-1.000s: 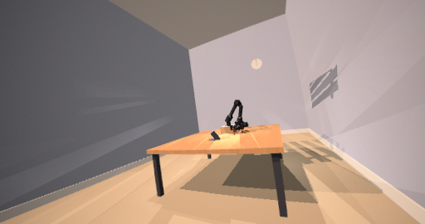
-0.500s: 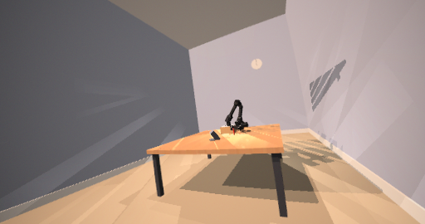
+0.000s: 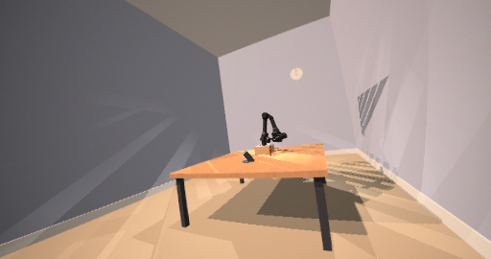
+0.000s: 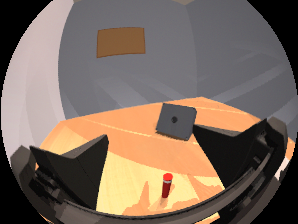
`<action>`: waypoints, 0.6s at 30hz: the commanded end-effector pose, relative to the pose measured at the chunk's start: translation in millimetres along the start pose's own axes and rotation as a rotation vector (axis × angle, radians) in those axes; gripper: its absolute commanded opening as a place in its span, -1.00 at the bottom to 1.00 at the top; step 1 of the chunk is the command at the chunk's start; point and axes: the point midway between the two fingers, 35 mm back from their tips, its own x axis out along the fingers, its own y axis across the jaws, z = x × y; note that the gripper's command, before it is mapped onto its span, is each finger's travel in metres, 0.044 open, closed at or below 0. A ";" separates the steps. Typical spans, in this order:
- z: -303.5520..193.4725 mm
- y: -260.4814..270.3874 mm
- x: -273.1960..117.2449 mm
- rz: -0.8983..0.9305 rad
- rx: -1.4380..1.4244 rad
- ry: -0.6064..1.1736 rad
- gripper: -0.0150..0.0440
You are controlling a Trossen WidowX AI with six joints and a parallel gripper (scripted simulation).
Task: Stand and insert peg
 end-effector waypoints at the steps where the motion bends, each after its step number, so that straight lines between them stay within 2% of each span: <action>1: 37.1 -4.6 -2.7 -0.001 -0.003 0.003 1.00; 6: 72.8 -17.8 -5.8 -0.001 -0.003 0.003 1.00; 11: 73.6 -18.4 -5.4 -0.002 -0.006 0.007 1.00; 18: 55.4 -17.4 10.6 -0.047 -0.094 0.200 1.00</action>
